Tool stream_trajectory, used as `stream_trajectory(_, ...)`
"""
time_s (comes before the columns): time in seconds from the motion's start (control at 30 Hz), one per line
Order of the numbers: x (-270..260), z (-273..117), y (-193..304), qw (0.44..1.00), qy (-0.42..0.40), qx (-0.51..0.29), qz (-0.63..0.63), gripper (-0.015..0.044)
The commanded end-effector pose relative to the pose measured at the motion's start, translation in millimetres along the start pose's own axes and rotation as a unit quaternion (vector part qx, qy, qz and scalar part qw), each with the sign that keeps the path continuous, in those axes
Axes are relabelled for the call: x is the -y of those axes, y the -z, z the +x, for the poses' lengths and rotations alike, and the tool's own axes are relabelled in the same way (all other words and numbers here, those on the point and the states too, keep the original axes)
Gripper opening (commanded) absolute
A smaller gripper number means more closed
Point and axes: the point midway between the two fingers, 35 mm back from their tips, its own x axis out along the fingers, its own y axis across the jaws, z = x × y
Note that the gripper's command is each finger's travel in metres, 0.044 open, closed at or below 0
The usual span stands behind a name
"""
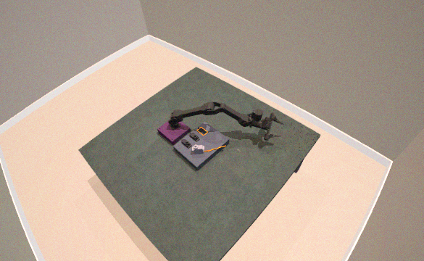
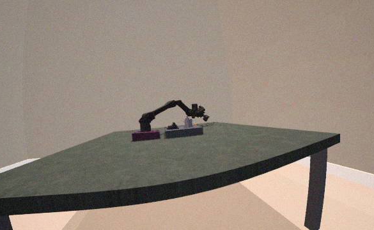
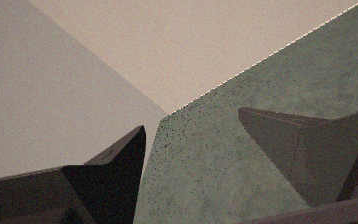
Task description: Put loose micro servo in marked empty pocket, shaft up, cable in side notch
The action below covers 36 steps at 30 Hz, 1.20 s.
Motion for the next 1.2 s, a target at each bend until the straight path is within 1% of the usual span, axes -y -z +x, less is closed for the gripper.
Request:
stream_trajectory(0.0,1,0,-1,1.000,0.001,-0.001,0.001,0.0426)
stream_trajectory(0.03,3,0,-2,1.000,0.004,-0.002,0.004,0.0440)
stream_trajectory(0.3,36,-7,-27,0.997,0.058,-0.031,0.044,0.0440)
stream_trajectory(0.6,85,-29,-62,0.981,0.140,-0.061,0.120,0.0440)
stream_trajectory(0.9,130,-64,-92,0.949,0.228,-0.078,0.202,0.0440)
stream_trajectory(1.17,166,-105,-115,0.906,0.307,-0.081,0.280,0.0440)
